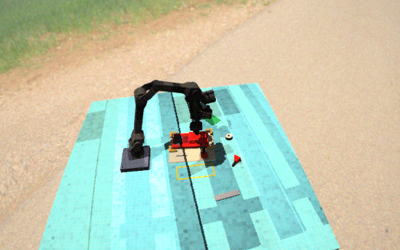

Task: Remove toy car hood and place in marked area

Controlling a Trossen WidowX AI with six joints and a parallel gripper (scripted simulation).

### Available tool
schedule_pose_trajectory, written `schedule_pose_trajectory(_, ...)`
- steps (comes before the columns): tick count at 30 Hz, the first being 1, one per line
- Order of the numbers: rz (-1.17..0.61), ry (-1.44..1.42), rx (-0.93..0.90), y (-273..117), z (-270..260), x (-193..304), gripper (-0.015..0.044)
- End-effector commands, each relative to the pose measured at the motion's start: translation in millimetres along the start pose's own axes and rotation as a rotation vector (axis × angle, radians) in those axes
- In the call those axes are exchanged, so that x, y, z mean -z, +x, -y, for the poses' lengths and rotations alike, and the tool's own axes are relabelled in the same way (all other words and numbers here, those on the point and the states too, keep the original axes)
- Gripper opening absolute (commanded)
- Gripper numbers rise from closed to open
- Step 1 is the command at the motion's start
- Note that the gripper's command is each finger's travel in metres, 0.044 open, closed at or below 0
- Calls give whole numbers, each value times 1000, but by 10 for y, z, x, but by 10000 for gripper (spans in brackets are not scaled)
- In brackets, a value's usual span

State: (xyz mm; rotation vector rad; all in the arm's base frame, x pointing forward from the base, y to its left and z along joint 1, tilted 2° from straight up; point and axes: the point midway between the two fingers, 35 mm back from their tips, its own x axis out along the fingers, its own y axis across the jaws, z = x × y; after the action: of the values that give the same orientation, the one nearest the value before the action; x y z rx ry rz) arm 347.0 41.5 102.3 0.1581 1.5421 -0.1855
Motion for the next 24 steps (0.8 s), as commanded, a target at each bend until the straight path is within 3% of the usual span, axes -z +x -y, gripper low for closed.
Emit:
schedule_pose_trajectory(1,-5,-5,-1,43,-2,10,440)
schedule_pose_trajectory(24,-5,-5,-1,190,-7,19,440)
